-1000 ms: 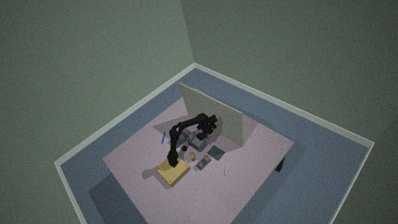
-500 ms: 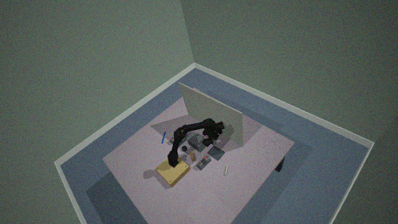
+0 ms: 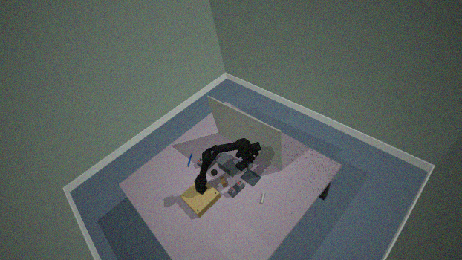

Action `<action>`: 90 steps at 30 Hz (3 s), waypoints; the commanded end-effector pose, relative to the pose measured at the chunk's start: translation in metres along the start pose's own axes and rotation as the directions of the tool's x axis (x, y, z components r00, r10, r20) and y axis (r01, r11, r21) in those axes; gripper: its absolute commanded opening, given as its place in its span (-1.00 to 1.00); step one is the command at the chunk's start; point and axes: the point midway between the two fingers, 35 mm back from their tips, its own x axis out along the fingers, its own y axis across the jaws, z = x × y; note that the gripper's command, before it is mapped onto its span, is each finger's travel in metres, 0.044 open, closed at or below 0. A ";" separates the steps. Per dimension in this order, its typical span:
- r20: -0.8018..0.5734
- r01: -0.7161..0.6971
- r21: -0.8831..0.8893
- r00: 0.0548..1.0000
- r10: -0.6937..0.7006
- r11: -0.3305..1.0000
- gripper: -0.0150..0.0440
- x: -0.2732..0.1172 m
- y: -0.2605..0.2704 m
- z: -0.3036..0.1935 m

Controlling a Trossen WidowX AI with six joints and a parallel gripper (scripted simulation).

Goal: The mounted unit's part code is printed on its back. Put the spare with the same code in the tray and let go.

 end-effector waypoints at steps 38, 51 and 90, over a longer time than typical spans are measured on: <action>-0.005 -0.001 -0.006 1.000 0.001 1.000 -0.49 0.036 -0.004 -0.004; -0.005 -0.001 -0.006 1.000 0.001 1.000 -0.49 0.047 -0.005 -0.004; -0.005 -0.001 -0.006 1.000 0.001 1.000 -0.49 0.081 -0.005 -0.004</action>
